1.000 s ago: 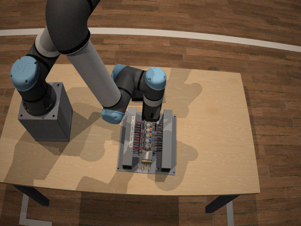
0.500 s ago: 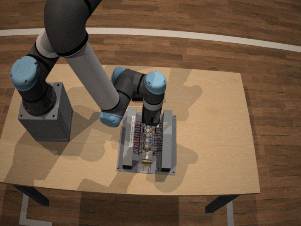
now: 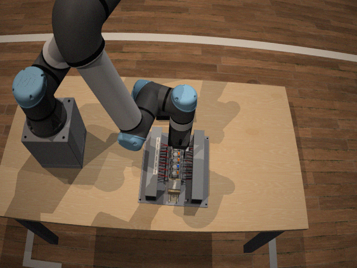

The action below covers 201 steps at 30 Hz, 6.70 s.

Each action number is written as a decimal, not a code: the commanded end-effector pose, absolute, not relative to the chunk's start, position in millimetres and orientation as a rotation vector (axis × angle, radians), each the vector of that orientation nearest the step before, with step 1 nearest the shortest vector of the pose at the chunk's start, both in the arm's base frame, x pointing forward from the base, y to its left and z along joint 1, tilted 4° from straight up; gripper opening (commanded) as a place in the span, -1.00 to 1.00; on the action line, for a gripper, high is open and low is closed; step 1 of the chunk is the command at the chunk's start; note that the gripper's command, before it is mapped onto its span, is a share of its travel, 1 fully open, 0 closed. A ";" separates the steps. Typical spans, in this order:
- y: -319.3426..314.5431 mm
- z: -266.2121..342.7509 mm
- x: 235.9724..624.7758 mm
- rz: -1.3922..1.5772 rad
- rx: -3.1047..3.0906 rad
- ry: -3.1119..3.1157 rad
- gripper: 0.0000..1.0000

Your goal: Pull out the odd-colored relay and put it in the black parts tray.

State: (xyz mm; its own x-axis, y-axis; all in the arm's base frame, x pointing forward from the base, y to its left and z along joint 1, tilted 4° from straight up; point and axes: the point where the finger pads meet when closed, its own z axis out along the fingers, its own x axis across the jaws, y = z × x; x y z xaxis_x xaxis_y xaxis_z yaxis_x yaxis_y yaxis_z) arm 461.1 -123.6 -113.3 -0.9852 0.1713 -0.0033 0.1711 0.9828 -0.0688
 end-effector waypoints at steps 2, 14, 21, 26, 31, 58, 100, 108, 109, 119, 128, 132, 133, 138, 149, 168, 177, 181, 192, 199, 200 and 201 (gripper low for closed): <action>-124.1 -112.3 460.9 0.108 -0.272 -3.128 0.97; -124.1 -112.3 460.9 0.108 -0.272 -3.128 0.97; -124.1 -112.3 460.9 0.108 -0.272 -3.128 0.97; -125.6 -112.9 460.7 0.108 -0.272 -3.128 0.97; -135.3 -117.4 459.1 0.108 -0.272 -3.128 0.97; -138.3 -118.8 458.6 0.108 -0.272 -3.128 0.97; -141.8 -163.2 458.1 0.108 -0.272 -3.128 0.97; -141.8 -163.2 458.1 0.108 -0.272 -3.128 0.97; -141.8 -163.2 458.1 0.108 -0.272 -3.128 0.97; -141.8 -163.2 458.1 0.108 -0.272 -3.128 0.97; -141.8 -163.2 458.1 0.108 -0.272 -3.128 0.97; -141.8 -163.2 458.1 0.108 -0.272 -3.128 0.97; -141.8 -163.2 458.1 0.108 -0.272 -3.128 0.97; -141.8 -163.1 458.1 0.108 -0.272 -3.128 0.97; -142.7 -162.6 459.7 0.108 -0.272 -3.128 0.97; -142.7 -162.6 459.7 0.108 -0.272 -3.128 0.97; -142.7 -162.6 459.7 0.108 -0.272 -3.128 0.97; -142.7 -162.6 459.7 0.108 -0.272 -3.128 0.97; -142.8 -163.6 459.7 0.108 -0.272 -3.128 0.97; -143.1 -168.0 459.6 0.108 -0.272 -3.128 0.97; -143.1 -168.9 459.6 0.108 -0.272 -3.128 0.97; -143.2 -169.9 459.6 0.108 -0.272 -3.128 0.97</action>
State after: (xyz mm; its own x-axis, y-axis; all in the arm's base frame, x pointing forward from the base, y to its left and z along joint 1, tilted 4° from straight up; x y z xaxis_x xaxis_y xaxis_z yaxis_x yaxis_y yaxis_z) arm 458.4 -141.5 -166.2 -0.9852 0.1712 -0.0027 0.1710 0.9829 -0.0685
